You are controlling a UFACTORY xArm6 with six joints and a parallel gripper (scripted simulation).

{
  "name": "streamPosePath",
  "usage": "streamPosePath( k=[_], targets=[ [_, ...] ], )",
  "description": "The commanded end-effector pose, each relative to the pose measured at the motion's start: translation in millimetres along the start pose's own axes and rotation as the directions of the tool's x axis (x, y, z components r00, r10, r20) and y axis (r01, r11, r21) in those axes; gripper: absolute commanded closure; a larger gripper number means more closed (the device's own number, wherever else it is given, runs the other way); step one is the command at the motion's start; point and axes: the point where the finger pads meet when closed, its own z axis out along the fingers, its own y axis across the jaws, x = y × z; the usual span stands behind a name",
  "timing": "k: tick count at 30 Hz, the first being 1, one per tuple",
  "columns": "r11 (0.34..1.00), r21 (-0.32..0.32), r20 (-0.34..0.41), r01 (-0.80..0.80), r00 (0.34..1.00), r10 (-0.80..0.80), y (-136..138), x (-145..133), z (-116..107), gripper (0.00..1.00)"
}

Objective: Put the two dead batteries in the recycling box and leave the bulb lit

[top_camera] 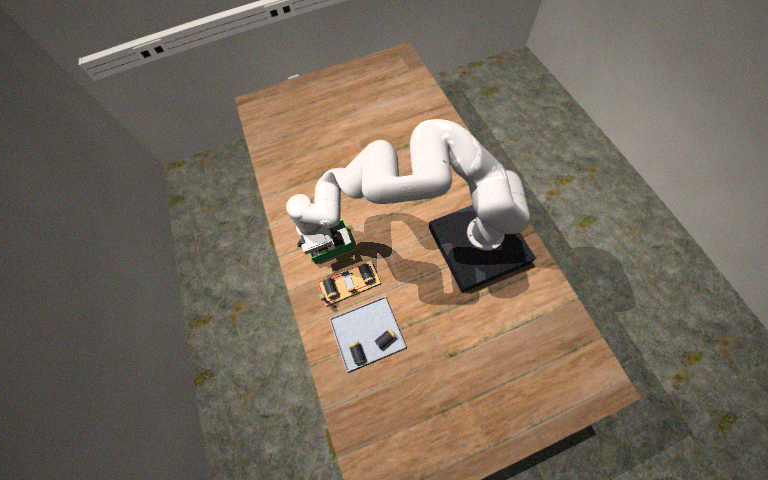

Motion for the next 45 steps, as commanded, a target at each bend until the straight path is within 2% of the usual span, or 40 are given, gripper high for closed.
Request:
streamPosePath(
  k=[1,13,23,25,34,45],
  targets=[
    [1.0,-0.005,0.002,0.0,1.0,0.0,2,-1,-2,0.49],
    [1.0,-0.005,0.002,0.0,1.0,0.0,2,-1,-8,0.49],
    [1.0,-0.005,0.002,0.0,1.0,0.0,1,-1,-50,0.49],
    [1.0,-0.005,0.002,0.0,1.0,0.0,1,-1,-50,0.49],
    [1.0,-0.005,0.002,0.0,1.0,0.0,1,0,-83,0.49],
    [1.0,-0.005,0.002,0.0,1.0,0.0,1,0,-87,0.49]
  ],
)
